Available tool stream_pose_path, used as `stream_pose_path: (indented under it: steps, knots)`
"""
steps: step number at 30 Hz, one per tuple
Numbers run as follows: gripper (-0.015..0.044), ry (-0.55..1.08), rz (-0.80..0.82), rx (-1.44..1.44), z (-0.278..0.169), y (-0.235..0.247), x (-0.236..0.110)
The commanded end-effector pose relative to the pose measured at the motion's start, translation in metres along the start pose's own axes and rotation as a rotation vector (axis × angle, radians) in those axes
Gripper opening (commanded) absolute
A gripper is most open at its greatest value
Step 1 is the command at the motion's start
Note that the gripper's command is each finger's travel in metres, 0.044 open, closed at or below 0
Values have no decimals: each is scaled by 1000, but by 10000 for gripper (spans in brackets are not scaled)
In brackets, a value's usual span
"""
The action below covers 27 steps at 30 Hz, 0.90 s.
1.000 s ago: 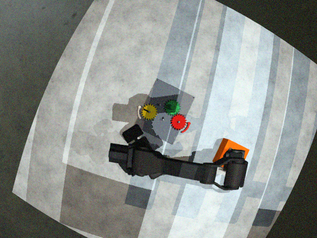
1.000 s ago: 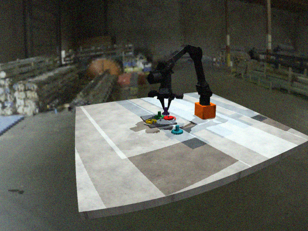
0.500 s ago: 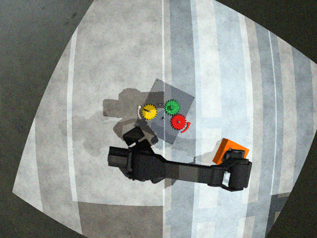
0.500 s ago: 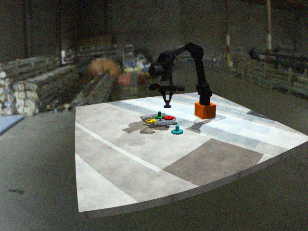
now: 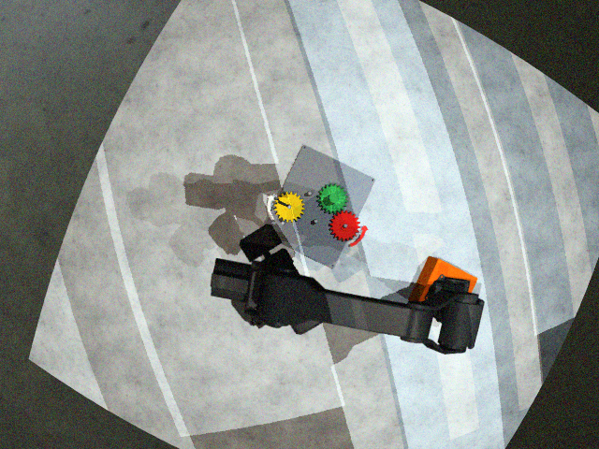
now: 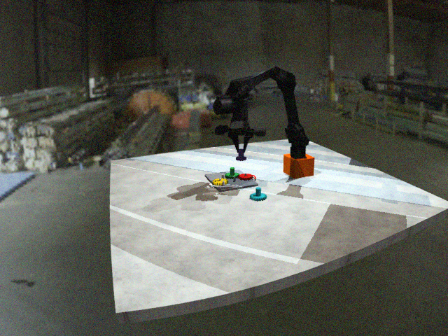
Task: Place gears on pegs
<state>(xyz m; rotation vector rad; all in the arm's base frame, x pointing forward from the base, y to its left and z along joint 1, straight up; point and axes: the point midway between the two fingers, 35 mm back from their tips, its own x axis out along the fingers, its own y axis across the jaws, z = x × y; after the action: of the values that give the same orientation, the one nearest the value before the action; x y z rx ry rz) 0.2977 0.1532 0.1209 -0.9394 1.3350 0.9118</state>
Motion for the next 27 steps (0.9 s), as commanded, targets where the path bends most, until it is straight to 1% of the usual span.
stream_pose_path:
  steps: [1,27]
  knots:
    - [0,-5,2,-2,-5,-9,5]
    - [0,-1,-2,-2,-49,-59,37]
